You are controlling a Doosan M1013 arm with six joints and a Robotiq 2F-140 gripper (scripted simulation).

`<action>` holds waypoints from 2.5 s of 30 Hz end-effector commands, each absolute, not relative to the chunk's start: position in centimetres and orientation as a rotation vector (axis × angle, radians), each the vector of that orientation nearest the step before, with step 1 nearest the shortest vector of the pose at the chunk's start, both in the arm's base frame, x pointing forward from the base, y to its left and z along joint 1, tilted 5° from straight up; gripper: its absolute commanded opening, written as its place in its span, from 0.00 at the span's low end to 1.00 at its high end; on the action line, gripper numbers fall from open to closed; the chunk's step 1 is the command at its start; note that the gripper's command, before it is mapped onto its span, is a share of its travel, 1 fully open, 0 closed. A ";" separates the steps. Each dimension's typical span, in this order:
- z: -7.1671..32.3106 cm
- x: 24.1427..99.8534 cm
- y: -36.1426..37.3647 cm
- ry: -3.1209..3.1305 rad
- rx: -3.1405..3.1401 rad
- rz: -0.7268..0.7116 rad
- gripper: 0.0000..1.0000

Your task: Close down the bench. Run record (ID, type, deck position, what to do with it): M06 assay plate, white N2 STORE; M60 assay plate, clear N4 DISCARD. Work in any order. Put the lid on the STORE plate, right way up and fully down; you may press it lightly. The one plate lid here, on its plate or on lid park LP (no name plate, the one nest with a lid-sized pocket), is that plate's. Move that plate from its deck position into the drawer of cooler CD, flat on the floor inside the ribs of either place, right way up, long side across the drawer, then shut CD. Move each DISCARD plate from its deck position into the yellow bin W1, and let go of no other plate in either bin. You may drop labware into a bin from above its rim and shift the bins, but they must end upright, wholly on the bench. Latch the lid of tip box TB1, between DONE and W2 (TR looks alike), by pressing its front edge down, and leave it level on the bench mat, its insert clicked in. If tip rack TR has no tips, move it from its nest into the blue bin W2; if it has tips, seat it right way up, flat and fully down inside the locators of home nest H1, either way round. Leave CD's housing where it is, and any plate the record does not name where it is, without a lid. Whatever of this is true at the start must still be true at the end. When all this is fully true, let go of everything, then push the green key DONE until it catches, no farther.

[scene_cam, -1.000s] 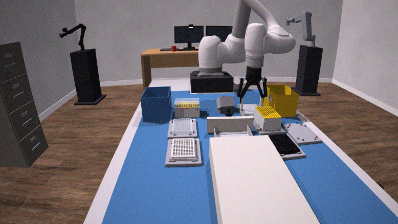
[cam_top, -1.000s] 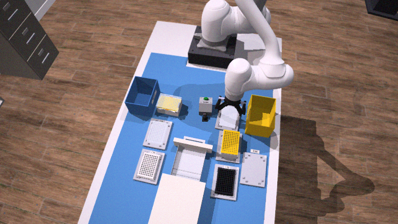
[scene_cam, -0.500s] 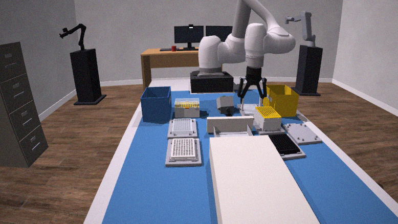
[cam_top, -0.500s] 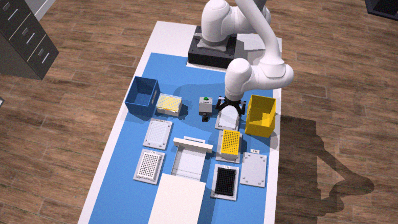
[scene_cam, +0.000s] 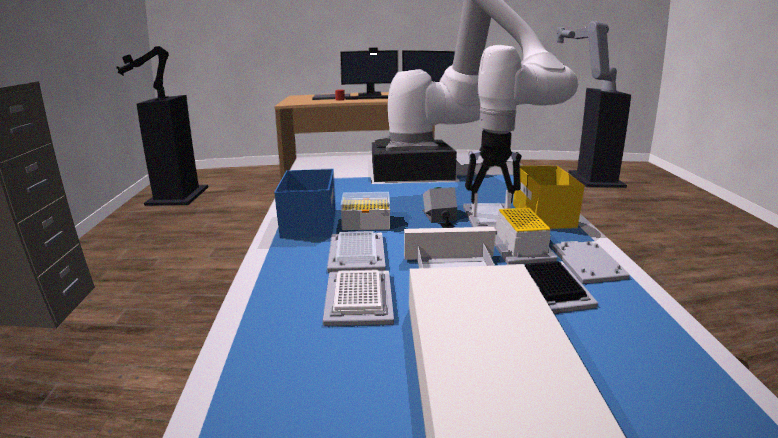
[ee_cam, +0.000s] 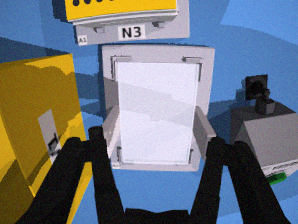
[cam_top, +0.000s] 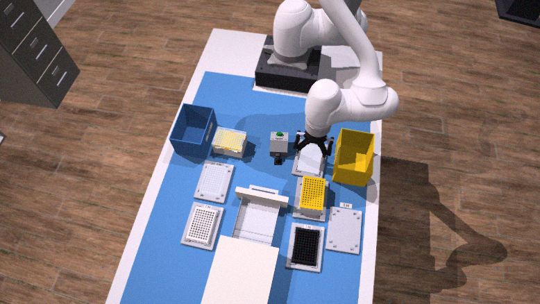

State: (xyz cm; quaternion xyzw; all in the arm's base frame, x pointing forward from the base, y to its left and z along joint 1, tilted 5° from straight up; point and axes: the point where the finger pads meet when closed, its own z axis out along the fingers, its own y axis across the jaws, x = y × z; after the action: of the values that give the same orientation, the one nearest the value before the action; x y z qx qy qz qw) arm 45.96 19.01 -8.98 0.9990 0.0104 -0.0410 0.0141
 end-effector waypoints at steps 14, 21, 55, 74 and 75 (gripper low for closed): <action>-9.0 46.0 19.0 0.033 3.111 -0.128 0.00; -9.0 46.0 19.0 0.033 3.111 -0.128 0.00; -8.2 46.0 19.0 0.033 3.111 -0.128 0.00; -6.5 46.2 19.1 0.033 3.111 -0.128 0.00; -6.4 46.2 19.1 0.033 3.111 -0.128 0.00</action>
State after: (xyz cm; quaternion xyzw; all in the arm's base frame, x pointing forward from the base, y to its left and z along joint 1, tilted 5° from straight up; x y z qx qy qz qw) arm 46.14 19.07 -6.74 0.9990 0.0104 -0.0410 0.0141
